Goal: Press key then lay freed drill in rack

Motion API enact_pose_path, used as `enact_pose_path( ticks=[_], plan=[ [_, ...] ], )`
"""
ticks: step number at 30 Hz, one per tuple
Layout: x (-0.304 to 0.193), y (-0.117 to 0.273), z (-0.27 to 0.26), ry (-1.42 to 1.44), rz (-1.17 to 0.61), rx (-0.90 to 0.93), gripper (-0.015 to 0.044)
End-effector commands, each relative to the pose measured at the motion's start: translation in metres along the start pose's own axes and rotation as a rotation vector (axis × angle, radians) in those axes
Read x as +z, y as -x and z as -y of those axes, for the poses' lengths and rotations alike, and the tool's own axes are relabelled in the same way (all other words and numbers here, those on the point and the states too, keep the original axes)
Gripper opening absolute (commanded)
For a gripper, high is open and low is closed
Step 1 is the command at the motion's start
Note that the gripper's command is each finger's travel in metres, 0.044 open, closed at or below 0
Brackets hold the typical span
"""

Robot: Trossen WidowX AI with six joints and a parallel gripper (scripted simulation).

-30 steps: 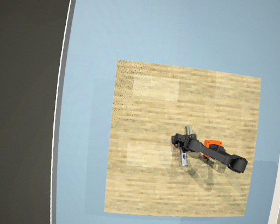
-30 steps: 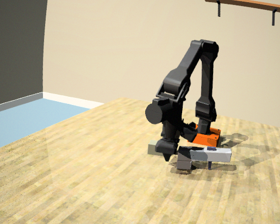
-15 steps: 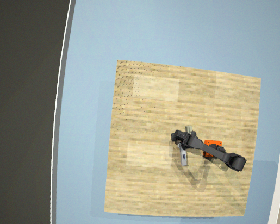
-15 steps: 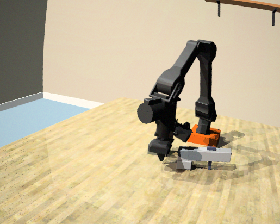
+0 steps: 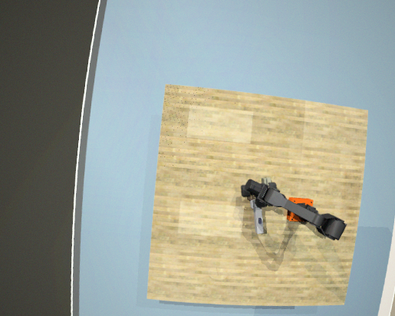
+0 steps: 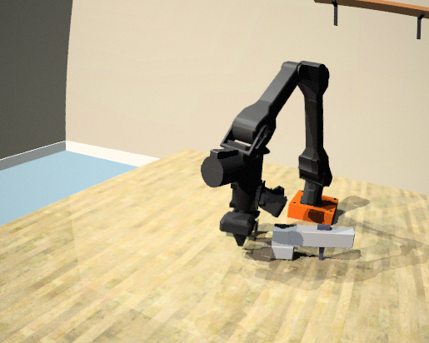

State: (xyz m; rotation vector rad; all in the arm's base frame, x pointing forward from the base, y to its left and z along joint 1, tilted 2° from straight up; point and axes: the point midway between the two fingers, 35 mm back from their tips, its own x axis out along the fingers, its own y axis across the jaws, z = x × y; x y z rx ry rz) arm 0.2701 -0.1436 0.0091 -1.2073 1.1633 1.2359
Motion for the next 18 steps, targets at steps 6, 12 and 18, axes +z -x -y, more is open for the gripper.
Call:
enact_pose_path(
  ticks=[6,12,18],
  plan=[
    [0.0006,-0.0002,-0.0001,-0.001,0.001,0.0,0.0263],
    [0.0039,-0.0007,0.0005,0.003,-0.007,-0.007,0.042],
    [0.0066,-0.0006,0.0019,0.003,-0.007,-0.008,0.044]
  ],
)
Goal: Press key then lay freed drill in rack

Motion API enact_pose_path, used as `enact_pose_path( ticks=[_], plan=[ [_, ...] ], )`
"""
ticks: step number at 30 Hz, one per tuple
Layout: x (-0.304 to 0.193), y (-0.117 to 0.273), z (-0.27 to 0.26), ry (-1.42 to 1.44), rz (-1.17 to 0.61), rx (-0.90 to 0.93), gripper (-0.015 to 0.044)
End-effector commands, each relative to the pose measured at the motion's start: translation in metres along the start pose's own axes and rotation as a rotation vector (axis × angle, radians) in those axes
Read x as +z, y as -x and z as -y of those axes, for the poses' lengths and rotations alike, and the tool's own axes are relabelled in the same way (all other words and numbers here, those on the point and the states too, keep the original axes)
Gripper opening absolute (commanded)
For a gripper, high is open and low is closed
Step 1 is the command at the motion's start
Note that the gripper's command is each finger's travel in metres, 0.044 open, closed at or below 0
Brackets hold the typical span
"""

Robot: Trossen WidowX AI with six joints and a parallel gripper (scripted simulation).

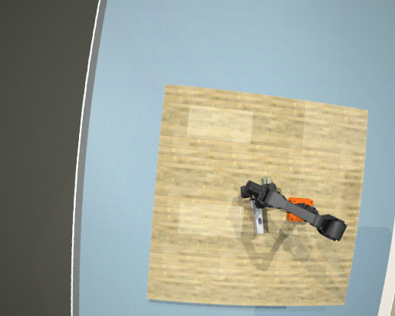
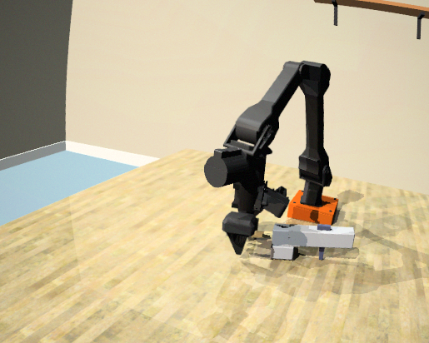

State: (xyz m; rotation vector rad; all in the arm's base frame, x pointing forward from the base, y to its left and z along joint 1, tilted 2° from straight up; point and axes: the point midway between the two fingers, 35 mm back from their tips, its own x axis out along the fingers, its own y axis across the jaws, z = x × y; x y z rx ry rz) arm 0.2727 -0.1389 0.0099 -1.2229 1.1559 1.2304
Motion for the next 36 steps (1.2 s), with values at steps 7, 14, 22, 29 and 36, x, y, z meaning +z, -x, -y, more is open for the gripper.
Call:
enact_pose_path(
  ticks=[7,14,22,29,36],
  plan=[
    [0.005,-0.002,0.0,-0.005,-0.001,0.002,0.044],
    [0.009,-0.002,0.0,-0.005,-0.001,0.002,0.044],
    [0.012,-0.003,-0.001,-0.005,0.0,0.003,0.044],
    [0.013,-0.004,-0.001,-0.005,0.0,0.003,0.044],
    [0.013,-0.003,0.0,0.001,0.0,-0.001,0.0414]
  ],
)
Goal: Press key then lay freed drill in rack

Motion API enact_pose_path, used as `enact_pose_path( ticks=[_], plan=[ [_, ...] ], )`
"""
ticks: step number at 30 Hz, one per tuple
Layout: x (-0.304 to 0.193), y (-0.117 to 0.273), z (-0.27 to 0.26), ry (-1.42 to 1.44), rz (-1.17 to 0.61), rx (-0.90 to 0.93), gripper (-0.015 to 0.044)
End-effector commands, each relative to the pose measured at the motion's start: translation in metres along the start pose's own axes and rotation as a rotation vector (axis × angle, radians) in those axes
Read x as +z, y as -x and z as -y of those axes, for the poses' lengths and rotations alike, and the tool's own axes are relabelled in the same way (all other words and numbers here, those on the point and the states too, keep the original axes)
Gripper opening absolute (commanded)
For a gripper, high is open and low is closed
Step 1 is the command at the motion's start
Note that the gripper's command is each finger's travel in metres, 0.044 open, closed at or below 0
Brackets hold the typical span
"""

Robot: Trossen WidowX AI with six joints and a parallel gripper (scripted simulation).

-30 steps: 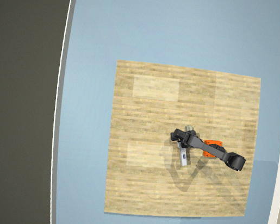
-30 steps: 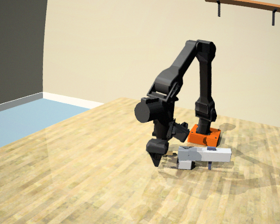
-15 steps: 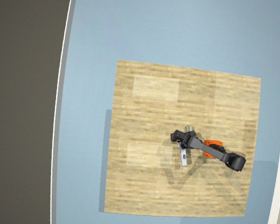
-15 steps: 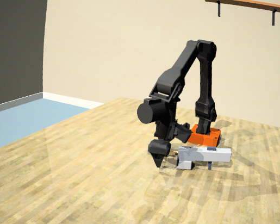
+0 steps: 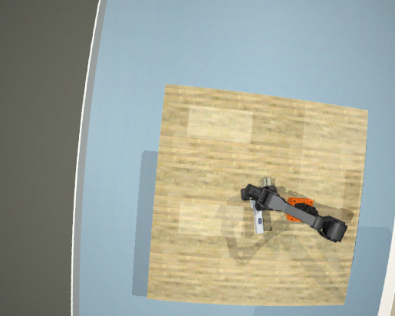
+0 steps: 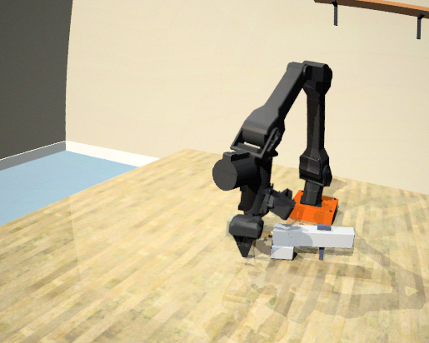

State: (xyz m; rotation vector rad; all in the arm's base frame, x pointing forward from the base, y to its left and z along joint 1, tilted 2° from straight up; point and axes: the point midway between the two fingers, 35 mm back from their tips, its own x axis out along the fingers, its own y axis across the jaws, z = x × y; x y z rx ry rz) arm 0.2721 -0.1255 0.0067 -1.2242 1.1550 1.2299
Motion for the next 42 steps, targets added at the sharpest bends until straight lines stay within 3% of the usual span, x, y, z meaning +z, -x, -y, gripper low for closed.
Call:
enact_pose_path(
  ticks=[1,14,21,42],
  plan=[
    [-0.0001,0.0001,0.0001,0.0,0.0,0.0,0.0387],
    [-0.0001,0.0001,0.0001,0.0,0.0,0.0,0.0046],
    [-0.0001,0.0001,0.0001,0.0,0.0,0.0,0.0],
    [-0.0003,0.003,-0.0032,-0.005,0.0,0.004,0.0]
  ],
)
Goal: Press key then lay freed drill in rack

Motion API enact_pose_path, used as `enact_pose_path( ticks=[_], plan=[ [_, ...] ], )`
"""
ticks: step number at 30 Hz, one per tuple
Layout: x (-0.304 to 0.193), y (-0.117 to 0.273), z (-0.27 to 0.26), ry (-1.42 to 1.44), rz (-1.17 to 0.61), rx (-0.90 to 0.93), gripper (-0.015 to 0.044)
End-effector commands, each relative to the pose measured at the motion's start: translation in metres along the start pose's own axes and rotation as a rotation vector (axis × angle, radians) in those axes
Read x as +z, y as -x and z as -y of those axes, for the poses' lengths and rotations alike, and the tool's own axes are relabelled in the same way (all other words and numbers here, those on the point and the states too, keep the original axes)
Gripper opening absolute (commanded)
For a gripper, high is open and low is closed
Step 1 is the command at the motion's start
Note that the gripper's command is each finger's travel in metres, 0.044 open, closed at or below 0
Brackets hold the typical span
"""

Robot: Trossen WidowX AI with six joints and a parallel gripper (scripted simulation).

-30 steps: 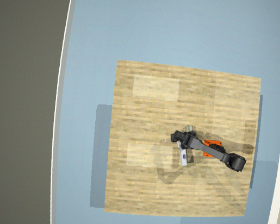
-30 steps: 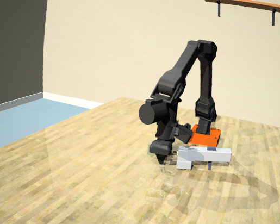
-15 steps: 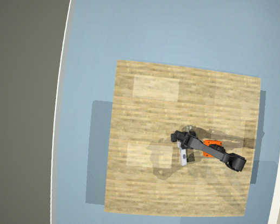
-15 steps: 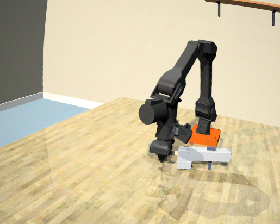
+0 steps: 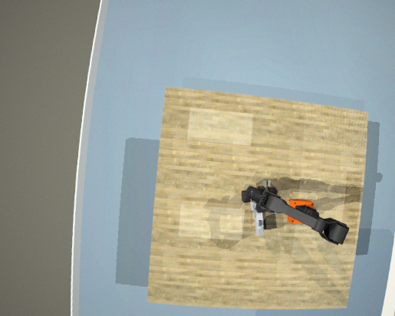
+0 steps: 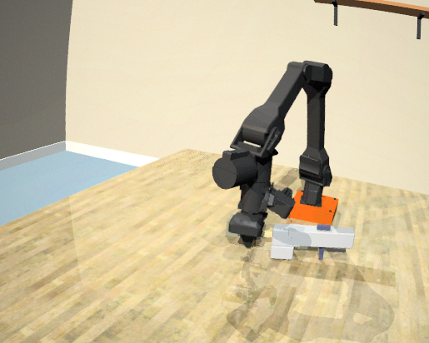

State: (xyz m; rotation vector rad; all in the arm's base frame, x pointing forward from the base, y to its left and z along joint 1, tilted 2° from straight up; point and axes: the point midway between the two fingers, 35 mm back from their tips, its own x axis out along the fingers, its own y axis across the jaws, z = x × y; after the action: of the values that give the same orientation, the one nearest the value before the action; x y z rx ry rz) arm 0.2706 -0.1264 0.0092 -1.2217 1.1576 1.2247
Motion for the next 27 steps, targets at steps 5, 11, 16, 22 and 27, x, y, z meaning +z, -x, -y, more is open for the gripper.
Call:
enact_pose_path(
  ticks=[5,11,16,22,27],
  plan=[
    [0.0006,0.0005,-0.002,0.0,0.001,0.005,0.0],
    [0.0006,0.0005,-0.0022,0.0,0.001,0.005,0.0],
    [0.0007,0.0005,-0.0023,0.0,0.001,0.005,0.0],
    [-0.0047,0.0005,-0.0005,0.0,0.001,0.005,0.0],
    [-0.0086,0.0009,0.0,0.0,0.001,0.005,0.0]
  ],
)
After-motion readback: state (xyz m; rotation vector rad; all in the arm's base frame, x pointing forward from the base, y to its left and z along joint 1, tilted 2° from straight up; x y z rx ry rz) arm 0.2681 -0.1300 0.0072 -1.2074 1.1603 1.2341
